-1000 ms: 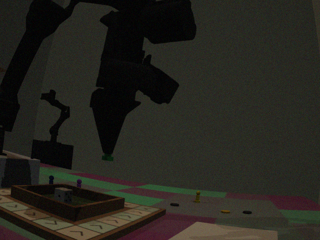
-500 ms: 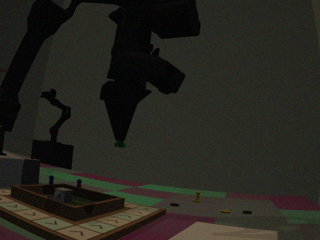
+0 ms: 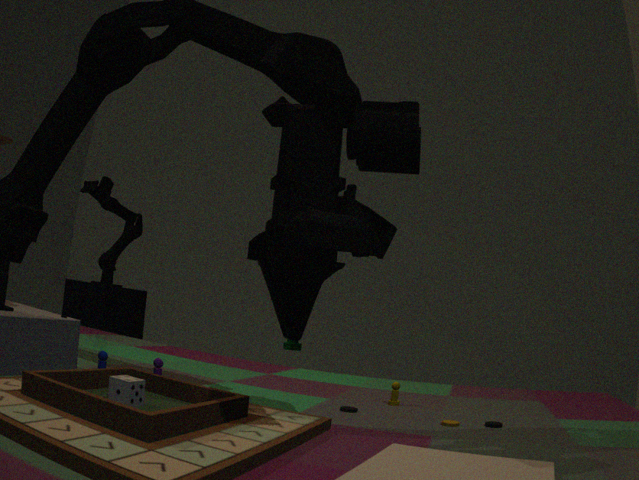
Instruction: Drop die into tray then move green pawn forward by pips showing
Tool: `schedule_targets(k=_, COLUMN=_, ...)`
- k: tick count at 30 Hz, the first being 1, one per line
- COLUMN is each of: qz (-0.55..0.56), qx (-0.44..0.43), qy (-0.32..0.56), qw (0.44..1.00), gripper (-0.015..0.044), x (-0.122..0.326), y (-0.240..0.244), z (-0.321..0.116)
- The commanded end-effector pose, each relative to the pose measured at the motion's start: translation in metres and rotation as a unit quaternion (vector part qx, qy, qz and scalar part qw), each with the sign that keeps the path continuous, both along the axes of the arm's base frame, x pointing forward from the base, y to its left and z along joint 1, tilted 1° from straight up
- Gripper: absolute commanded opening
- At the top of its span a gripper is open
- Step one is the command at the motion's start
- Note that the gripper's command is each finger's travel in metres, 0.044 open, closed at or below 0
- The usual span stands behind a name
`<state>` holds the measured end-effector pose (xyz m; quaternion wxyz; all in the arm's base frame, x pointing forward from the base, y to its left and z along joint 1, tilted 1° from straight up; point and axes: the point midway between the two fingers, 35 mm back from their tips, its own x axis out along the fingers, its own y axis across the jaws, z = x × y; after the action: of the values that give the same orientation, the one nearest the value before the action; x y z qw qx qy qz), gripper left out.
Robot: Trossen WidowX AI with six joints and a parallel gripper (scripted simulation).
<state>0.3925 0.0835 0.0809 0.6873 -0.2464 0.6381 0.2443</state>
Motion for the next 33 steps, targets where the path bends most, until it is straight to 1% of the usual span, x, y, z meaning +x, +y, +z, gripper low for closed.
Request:
schedule_targets(k=1, qz=-0.004, qx=-0.005, qy=0.004, qw=1.000, gripper=0.0000, x=-0.006, y=0.031, z=-0.016)
schedule_targets(k=6, qz=-0.005, qx=-0.005, qy=0.004, qw=1.000, gripper=0.0000, x=-0.011, y=0.053, z=-0.026)
schedule_targets(k=11, qz=-0.005, qx=-0.005, qy=0.004, qw=1.000, gripper=0.0000, x=-0.011, y=0.053, z=-0.029)
schedule_targets(k=18, qz=-0.005, qx=-0.005, qy=0.004, qw=1.000, gripper=0.0000, x=-0.009, y=0.053, z=-0.060)
schedule_targets(k=33, qz=-0.005, qx=-0.006, qy=0.004, qw=1.000, gripper=0.0000, x=-0.009, y=0.053, z=-0.073)
